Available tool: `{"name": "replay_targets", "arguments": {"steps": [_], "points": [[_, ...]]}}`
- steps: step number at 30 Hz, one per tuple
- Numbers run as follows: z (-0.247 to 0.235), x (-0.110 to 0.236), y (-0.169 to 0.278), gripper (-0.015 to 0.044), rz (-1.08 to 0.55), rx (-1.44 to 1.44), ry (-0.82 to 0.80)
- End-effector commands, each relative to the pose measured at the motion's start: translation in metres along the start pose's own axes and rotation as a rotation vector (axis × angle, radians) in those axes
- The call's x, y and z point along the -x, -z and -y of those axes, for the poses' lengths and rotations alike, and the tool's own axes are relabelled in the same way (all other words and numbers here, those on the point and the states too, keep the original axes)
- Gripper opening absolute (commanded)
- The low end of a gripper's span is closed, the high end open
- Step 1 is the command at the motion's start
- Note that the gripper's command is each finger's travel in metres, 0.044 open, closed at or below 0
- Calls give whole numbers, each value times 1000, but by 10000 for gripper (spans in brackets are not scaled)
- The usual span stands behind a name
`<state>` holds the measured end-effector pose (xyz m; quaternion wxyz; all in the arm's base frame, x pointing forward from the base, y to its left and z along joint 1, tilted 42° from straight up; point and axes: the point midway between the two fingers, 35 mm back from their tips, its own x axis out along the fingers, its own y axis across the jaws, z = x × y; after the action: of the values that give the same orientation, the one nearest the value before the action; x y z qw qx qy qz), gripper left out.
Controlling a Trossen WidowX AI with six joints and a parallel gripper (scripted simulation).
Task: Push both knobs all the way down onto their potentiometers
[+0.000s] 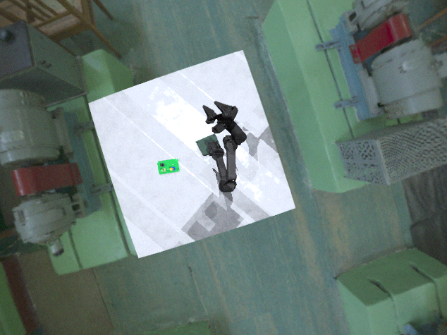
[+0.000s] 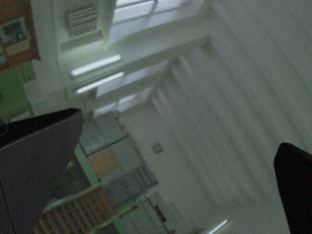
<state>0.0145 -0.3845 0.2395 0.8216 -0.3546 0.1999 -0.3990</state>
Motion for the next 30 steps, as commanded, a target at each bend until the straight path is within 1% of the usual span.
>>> {"name": "replay_targets", "arguments": {"steps": [1,7,15,22,30], "points": [[-1,-1,0,374,1,-4,-4],[-31,-31,-15,216,30,-123,-126],[-84,-68,-44,6,47,-286,-331],[-139,-89,-75,0,37,-418,-530],[-203,-100,-110,0,-16,-528,-754]]}}
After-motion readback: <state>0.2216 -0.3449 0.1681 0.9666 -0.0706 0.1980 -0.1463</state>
